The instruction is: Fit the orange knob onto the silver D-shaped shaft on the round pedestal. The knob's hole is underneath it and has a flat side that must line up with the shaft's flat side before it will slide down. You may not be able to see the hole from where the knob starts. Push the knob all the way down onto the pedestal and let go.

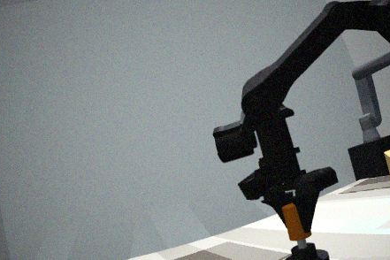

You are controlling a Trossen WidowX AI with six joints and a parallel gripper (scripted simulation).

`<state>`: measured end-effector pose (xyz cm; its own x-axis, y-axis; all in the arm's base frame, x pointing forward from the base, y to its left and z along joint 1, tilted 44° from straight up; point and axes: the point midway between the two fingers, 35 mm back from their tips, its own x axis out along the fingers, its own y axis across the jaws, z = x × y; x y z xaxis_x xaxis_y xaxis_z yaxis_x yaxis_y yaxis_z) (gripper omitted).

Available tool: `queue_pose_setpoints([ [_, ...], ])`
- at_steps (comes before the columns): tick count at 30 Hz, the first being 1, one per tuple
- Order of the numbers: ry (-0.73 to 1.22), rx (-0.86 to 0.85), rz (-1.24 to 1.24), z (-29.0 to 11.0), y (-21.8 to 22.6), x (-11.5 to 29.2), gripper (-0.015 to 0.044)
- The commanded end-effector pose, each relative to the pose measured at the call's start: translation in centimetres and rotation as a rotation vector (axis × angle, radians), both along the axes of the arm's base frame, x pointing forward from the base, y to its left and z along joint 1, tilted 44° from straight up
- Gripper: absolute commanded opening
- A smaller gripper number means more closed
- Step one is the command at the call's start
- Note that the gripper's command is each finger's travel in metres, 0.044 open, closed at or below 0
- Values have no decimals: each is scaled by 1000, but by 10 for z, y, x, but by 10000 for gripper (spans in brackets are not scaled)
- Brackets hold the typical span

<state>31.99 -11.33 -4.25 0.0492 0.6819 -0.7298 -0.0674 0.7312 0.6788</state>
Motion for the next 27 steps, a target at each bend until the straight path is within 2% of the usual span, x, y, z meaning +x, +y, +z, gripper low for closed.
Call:
queue_pose_setpoints([
  [1,-76,-11,72,1,-4,3,0],
  [27,-120,-14,120,1,-2,1,0],
])
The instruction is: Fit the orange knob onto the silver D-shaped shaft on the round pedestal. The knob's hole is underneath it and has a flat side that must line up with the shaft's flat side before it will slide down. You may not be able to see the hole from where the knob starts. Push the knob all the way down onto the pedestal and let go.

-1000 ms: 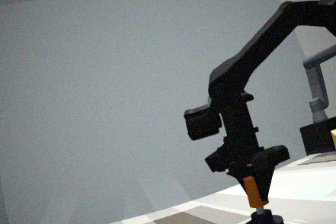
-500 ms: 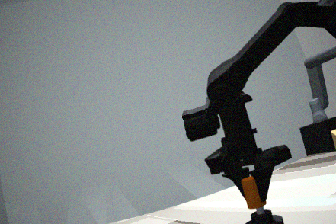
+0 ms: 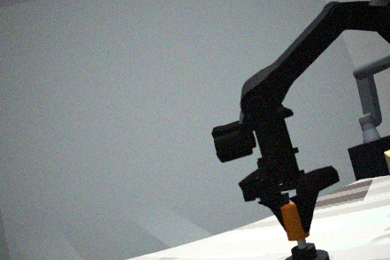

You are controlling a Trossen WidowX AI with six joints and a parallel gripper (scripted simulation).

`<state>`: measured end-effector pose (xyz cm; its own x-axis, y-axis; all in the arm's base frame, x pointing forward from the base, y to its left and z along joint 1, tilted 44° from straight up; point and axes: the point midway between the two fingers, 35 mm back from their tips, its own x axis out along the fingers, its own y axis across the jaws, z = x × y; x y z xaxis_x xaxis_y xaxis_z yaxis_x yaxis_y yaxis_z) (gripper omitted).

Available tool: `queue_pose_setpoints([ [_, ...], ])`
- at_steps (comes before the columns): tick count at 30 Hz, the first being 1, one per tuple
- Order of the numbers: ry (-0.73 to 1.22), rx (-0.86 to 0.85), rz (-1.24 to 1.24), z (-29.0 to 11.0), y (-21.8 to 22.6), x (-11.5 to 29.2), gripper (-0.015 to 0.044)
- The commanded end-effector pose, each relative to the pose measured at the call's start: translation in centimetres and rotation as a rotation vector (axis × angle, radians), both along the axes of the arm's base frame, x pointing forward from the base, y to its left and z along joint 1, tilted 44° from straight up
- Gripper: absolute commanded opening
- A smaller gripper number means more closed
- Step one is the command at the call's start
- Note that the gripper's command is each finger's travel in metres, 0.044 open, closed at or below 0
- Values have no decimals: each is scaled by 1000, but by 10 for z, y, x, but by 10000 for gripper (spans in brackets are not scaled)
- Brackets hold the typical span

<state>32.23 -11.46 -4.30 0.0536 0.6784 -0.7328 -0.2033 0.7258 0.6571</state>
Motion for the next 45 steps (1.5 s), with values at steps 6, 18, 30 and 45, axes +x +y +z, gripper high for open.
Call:
queue_pose_setpoints([
  [6,-128,-11,136,0,1,-5,0],
  [18,-128,-11,136,0,-1,-3,0],
  [30,-128,-11,136,1,-2,2,0],
  [45,-128,-11,136,-1,1,-1,0],
])
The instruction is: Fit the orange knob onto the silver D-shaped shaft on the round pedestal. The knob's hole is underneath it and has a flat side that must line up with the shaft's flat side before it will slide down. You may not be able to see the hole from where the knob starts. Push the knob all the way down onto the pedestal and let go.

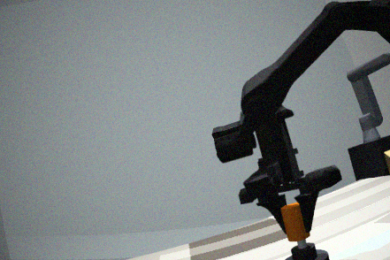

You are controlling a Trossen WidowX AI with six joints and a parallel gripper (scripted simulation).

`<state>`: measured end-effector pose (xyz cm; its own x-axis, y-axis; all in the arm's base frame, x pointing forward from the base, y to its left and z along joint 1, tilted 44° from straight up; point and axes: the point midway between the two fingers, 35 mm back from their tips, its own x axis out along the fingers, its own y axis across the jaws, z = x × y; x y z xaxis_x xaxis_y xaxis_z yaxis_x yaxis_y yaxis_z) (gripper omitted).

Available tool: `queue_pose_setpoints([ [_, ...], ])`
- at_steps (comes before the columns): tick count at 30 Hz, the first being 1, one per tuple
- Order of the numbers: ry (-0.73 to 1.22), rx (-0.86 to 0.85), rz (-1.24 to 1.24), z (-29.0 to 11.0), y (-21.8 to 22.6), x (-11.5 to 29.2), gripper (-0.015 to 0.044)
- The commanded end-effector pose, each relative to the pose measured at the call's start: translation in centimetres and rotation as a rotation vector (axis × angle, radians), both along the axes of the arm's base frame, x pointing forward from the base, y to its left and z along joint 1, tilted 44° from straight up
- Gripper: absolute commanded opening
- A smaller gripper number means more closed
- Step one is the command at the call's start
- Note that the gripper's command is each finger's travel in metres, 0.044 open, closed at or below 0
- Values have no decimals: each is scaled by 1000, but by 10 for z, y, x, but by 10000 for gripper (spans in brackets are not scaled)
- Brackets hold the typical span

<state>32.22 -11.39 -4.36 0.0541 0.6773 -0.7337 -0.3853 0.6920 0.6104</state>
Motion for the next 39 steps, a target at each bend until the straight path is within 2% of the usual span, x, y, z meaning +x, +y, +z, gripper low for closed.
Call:
queue_pose_setpoints([
  [1,2,1,-4,0,0,-2,0],
  [26,2,1,-4,3,-1,-1,0],
  [33,-133,-10,142,2,-3,1,0],
  [39,-140,-10,150,-1,0,1,0],
])
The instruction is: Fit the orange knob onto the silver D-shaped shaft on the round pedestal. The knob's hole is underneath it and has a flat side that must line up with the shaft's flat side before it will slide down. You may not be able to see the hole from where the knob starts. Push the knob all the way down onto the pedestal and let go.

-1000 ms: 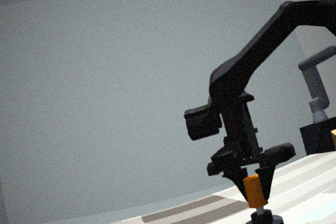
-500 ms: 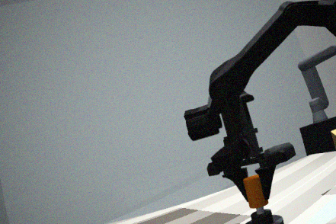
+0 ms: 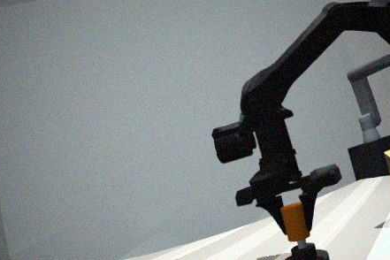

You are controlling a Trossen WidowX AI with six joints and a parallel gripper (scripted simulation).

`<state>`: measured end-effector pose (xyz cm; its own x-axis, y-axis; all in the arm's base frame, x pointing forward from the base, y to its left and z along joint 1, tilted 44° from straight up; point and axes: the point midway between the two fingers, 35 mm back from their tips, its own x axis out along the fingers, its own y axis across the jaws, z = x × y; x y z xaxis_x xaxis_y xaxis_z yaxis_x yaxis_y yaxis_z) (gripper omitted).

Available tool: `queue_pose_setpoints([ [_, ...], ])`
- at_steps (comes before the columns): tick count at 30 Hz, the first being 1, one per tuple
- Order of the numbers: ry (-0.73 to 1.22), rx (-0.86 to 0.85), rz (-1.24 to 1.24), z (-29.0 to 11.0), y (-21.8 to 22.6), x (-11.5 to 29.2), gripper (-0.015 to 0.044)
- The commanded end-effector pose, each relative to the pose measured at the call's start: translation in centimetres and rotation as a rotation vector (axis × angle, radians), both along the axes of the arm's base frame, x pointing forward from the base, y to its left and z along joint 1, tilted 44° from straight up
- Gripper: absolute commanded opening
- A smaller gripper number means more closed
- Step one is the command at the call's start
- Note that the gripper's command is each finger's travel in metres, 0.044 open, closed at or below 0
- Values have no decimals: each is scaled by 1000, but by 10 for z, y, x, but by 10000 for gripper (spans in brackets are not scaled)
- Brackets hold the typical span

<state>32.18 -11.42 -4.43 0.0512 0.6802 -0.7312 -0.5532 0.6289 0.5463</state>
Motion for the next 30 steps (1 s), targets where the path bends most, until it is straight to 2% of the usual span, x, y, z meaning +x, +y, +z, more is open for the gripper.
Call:
queue_pose_setpoints([
  [1,-13,-4,8,-1,0,2,0],
  [16,-13,-4,8,3,-1,-1,0],
  [23,-148,-14,153,2,0,-3,0],
  [30,-155,-15,161,1,1,-3,0],
])
